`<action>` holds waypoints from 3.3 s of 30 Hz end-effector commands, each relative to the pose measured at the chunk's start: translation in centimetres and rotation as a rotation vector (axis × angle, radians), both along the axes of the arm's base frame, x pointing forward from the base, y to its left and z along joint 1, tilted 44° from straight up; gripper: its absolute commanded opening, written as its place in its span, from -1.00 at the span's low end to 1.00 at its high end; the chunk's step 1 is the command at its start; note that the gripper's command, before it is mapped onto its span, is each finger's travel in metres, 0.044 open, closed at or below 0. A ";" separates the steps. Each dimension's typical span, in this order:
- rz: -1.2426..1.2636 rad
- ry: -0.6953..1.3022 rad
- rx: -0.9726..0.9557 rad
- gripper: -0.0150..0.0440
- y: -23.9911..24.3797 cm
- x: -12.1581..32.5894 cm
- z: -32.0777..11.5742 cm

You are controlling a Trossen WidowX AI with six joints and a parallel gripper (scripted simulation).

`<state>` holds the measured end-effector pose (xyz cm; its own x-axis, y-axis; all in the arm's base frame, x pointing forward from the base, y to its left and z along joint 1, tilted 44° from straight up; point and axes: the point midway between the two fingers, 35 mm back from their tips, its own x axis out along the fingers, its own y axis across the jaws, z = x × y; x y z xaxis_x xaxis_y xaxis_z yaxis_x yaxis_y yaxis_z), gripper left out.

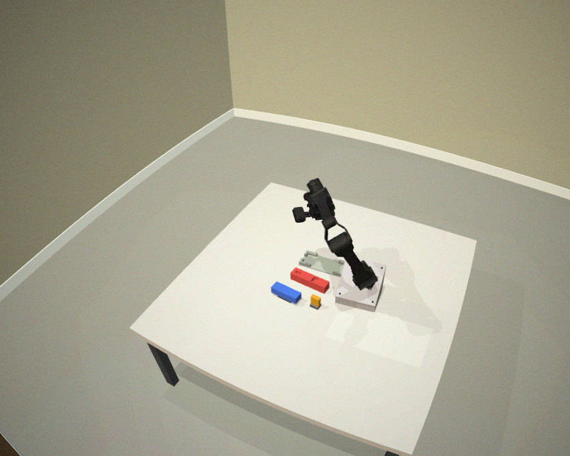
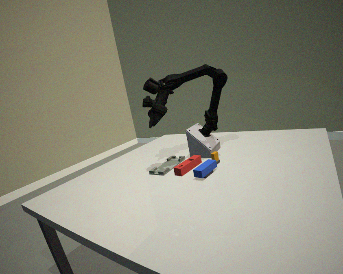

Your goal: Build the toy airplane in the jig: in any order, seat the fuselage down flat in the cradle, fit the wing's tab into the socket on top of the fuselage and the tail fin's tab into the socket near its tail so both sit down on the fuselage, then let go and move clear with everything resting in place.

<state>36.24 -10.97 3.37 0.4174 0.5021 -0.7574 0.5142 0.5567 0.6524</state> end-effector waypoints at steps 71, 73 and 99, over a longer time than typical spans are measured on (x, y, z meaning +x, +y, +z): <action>0.856 0.072 0.072 0.56 23.0 -11.4 -8.6; 0.856 0.072 0.072 0.38 23.0 -11.4 -8.6; 0.853 0.073 0.061 -0.49 20.1 -9.9 -5.9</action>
